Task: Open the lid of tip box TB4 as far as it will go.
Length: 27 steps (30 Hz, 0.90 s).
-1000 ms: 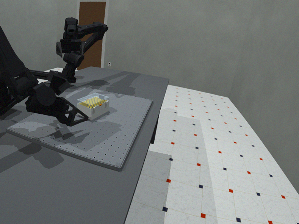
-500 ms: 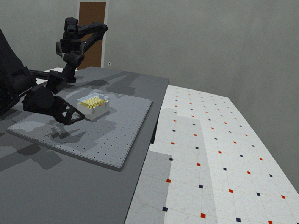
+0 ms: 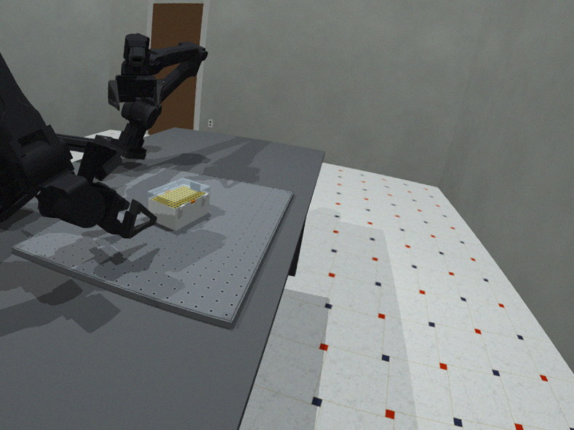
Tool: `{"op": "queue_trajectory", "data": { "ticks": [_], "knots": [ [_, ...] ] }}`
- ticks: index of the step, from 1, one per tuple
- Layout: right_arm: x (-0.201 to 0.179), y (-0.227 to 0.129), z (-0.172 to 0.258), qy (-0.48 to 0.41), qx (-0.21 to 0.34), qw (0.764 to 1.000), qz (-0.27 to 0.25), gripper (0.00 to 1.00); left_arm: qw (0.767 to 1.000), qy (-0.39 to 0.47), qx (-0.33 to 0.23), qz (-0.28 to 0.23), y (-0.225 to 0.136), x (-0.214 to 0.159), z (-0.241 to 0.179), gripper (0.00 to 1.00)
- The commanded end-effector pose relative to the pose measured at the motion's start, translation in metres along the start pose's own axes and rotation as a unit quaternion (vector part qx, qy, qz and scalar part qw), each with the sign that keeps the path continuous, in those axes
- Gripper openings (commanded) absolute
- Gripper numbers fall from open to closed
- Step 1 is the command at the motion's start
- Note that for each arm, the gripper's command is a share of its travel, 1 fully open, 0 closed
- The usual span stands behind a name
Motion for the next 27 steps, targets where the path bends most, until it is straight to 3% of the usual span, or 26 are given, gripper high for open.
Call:
{"op": "queue_trajectory", "data": {
  "ticks": [1,10,27],
  "knots": [
    [0.007,-0.003,-0.015,-0.043,0.02,0.999,0.004,1.0,1.0,-0.02,0.006,-0.022,-0.003,0.027,0.01,1.0],
    [0.008,-0.005,-0.014,-0.018,0.042,0.999,0.006,1.0,1.0,-0.02,0.006,-0.022,-0.003,0.027,0.01,1.0],
    [0.009,0.022,-0.008,-0.019,0.048,0.999,0.006,1.0,1.0,-0.02,0.006,-0.022,-0.003,0.027,0.01,1.0]
  ]
}}
Point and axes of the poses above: on each arm, the point where the finger pads meet when closed, its own y axis out along the fingers, its own z axis across the jaws, x = y × z, the point moved 5 cm from there along -y, back along the fingers, and after that the axes turned 12 degrees about y, right-handed, at the moved point
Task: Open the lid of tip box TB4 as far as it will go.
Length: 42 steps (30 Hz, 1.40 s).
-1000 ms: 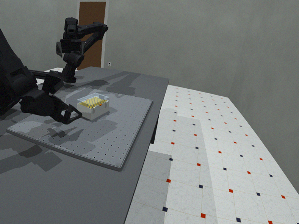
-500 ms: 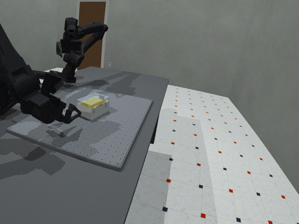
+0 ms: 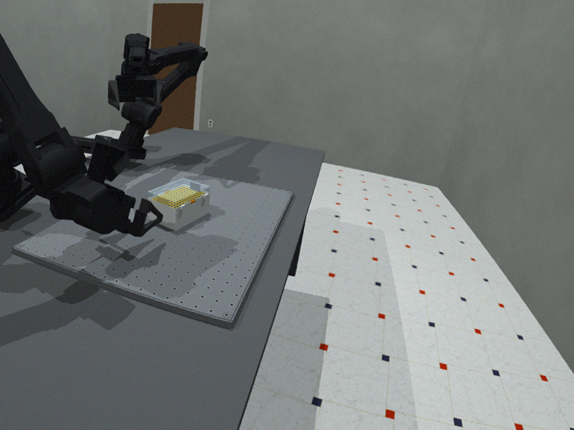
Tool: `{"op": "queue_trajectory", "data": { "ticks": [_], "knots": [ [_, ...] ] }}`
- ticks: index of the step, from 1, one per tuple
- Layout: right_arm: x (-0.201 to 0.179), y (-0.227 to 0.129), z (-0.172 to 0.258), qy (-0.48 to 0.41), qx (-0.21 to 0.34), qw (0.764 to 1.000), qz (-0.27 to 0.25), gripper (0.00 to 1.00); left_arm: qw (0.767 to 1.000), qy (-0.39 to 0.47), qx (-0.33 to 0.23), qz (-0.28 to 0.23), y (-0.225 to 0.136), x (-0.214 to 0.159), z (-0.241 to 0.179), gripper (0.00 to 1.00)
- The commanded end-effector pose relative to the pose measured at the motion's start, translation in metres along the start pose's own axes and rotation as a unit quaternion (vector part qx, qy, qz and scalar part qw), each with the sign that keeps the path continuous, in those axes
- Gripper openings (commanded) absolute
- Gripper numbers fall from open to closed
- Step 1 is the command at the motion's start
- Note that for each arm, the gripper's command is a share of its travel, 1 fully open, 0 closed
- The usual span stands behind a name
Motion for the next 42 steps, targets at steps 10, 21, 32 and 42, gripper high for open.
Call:
{"op": "queue_trajectory", "data": {
  "ticks": [10,21,32,42],
  "knots": [
    [0.002,0.02,-0.001,0.003,0.001,1.0,-0.002,1.0,1.0,-0.02,0.006,-0.022,-0.003,0.027,0.01,1.0],
    [0.003,0.036,-0.003,0.002,0.0,1.0,-0.002,1.0,1.0,-0.02,0.006,-0.022,-0.003,0.027,0.01,1.0],
    [0.002,0.05,-0.002,0.003,0.001,1.0,-0.002,1.0,1.0,-0.02,0.006,-0.022,-0.003,0.027,0.01,1.0],
    [0.002,0.062,-0.001,0.003,0.001,1.0,-0.002,1.0,1.0,-0.02,0.006,-0.022,-0.003,0.027,0.01,1.0]
  ]
}}
Point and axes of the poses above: on each arm, the point where the finger pads meet when closed, its own y axis out along the fingers, its own z axis across the jaws, x = y × z, the point moved 5 cm from there along -y, back along the fingers, and after that the axes turned 12 degrees about y, right-handed, at the moved point
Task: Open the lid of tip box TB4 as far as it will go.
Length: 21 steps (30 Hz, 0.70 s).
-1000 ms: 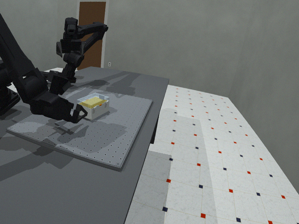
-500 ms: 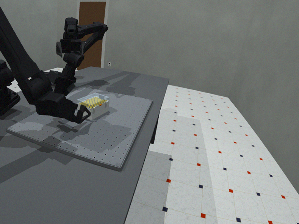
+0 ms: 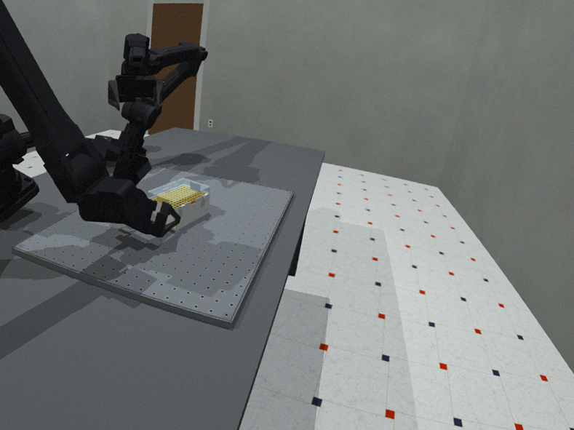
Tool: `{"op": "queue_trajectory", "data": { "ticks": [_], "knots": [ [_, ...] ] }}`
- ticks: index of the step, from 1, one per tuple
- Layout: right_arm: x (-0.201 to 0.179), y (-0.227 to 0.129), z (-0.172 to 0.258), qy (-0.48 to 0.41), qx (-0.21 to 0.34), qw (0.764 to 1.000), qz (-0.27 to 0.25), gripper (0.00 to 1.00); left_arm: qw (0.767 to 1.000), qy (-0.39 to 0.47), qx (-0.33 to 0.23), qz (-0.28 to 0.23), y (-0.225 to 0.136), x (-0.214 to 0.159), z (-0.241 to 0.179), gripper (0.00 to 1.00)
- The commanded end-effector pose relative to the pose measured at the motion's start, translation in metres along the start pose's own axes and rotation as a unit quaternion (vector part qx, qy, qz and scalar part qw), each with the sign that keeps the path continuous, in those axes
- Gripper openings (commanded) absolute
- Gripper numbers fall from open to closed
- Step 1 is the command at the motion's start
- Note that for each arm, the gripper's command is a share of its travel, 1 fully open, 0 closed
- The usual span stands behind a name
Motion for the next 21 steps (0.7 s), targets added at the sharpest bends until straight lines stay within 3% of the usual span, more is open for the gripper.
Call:
{"op": "queue_trajectory", "data": {
  "ticks": [1,6,17,19,21],
  "knots": [
    [0.0016,0.0088,0.0004,0.002,0.001,1.0,-0.003,1.0,1.0,-0.02,0.006,-0.022,-0.0034,0.0274,0.0101,1.0],
    [0.0042,0.0156,-0.0038,-0.001,-0.002,1.0,-0.005,1.0,1.0,-0.02,0.006,-0.022,-0.0034,0.0274,0.0101,1.0],
    [0.0026,0.0072,-0.0075,-0.002,-0.011,1.0,-0.005,0.87,1.0,-0.02,0.006,-0.022,-0.0034,0.0274,0.0101,1.0],
    [0.0017,0.0062,-0.0079,-0.001,-0.012,1.0,-0.005,0.64,1.0,-0.02,0.006,-0.022,-0.0034,0.0274,0.0101,1.0],
    [0.0013,0.0058,-0.0079,0.0,-0.012,1.0,-0.005,0.84,1.0,-0.02,0.006,-0.022,-0.0034,0.0274,0.0101,1.0]
  ]
}}
Point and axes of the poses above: on each arm, the point where the finger pads meet when closed, its own y axis out along the fingers, its own z axis across the jaws, x = y × z, the point moved 5 cm from there along -y, back along the fingers, and after that the axes turned 12 degrees about y, right-handed, at the moved point
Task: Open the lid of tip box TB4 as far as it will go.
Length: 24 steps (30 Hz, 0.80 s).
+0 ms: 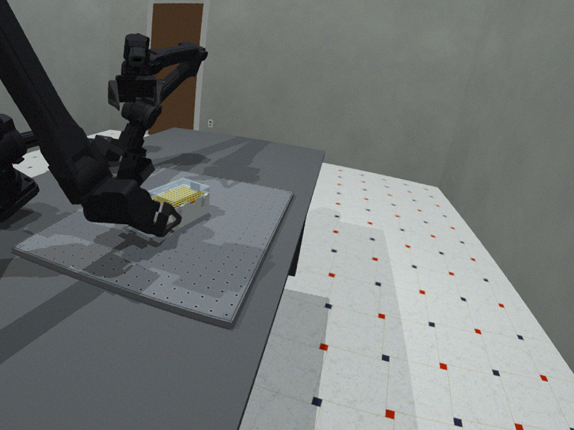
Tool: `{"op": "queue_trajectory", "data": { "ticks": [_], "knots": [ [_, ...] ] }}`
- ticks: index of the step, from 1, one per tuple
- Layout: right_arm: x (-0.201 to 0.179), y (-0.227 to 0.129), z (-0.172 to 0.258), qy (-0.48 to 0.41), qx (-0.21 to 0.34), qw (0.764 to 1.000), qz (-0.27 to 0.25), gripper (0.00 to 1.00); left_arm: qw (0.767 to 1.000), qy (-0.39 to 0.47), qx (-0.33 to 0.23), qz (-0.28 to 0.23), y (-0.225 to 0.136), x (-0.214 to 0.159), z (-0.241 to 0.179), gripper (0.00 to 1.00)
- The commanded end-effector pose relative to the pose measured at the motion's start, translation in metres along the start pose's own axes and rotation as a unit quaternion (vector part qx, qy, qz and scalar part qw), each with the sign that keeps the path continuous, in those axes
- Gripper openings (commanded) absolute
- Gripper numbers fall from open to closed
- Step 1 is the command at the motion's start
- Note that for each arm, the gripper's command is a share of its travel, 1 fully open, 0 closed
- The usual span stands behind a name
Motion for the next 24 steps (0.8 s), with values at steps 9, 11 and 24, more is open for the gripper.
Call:
{"op": "queue_trajectory", "data": {
  "ticks": [9,11,24],
  "knots": [
    [0.004,-0.001,-0.005,-0.005,-0.008,1.0,-0.005,0.84,0.998,-0.027,0.045,-0.031,0.032,0.034,0.005,0.44],
    [0.004,-0.001,-0.005,-0.005,-0.008,1.0,-0.005,0.84,0.998,-0.029,0.053,-0.032,0.039,0.034,0.004,0.44],
    [0.004,-0.001,-0.005,-0.005,-0.008,1.0,-0.005,0.84,0.98,-0.076,0.175,-0.056,0.128,0.018,-0.003,0.44]
  ]
}}
Point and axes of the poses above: on each arm, the point where the finger pads meet when closed, its own y axis out along the fingers, its own z axis across the jaws, x = y × z, the point moved 5 cm from there along -y, back along the fingers, and after that the axes turned 12 degrees about y, right-handed, at the moved point
